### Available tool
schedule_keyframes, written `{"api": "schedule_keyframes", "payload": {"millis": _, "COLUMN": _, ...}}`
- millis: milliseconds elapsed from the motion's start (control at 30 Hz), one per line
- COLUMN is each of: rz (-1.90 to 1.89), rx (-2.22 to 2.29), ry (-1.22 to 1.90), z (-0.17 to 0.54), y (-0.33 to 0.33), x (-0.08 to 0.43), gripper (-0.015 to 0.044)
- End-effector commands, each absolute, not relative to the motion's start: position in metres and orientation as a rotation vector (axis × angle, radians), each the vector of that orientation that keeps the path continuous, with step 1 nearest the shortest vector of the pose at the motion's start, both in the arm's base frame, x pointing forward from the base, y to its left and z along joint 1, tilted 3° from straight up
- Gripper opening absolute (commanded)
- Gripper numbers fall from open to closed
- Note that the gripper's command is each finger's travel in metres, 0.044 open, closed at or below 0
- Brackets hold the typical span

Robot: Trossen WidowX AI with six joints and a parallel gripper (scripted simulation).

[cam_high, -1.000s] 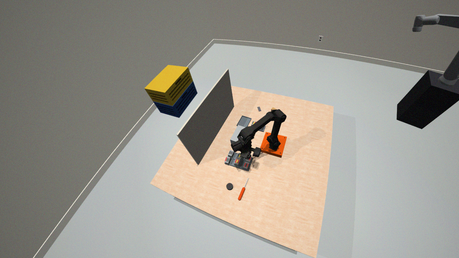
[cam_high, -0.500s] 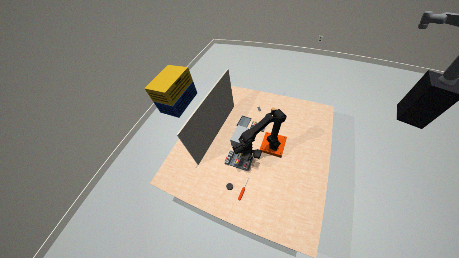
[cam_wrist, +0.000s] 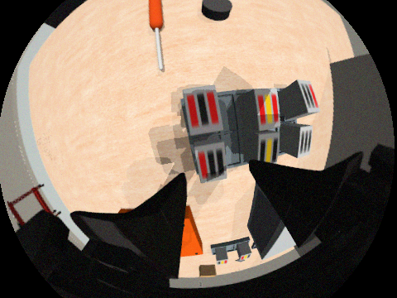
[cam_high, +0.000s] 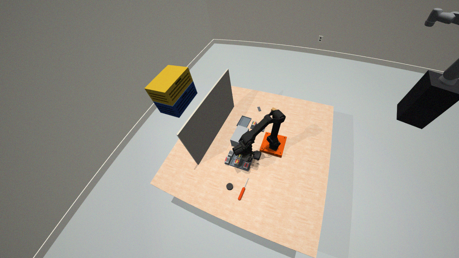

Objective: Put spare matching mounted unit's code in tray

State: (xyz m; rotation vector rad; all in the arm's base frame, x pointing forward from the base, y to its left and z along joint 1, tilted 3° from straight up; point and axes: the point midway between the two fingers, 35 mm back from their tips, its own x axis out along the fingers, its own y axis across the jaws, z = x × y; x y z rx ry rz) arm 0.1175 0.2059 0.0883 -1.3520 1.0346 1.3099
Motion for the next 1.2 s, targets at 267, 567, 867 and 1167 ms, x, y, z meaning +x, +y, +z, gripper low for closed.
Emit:
{"api": "schedule_keyframes", "payload": {"millis": 267, "rz": 1.309, "rx": -1.359, "ry": 1.04, "z": 0.066, "y": 0.205, "x": 0.119, "gripper": 0.03}}
{"api": "schedule_keyframes", "payload": {"millis": 567, "rz": 1.309, "rx": -1.359, "ry": 1.04, "z": 0.051, "y": 0.205, "x": 0.12, "gripper": 0.03}}
{"api": "schedule_keyframes", "payload": {"millis": 867, "rz": 1.309, "rx": -1.36, "ry": 1.041, "z": 0.037, "y": 0.204, "x": 0.12, "gripper": 0.03}}
{"api": "schedule_keyframes", "payload": {"millis": 1167, "rz": 1.309, "rx": -1.36, "ry": 1.041, "z": 0.026, "y": 0.202, "x": 0.12, "gripper": 0.03}}
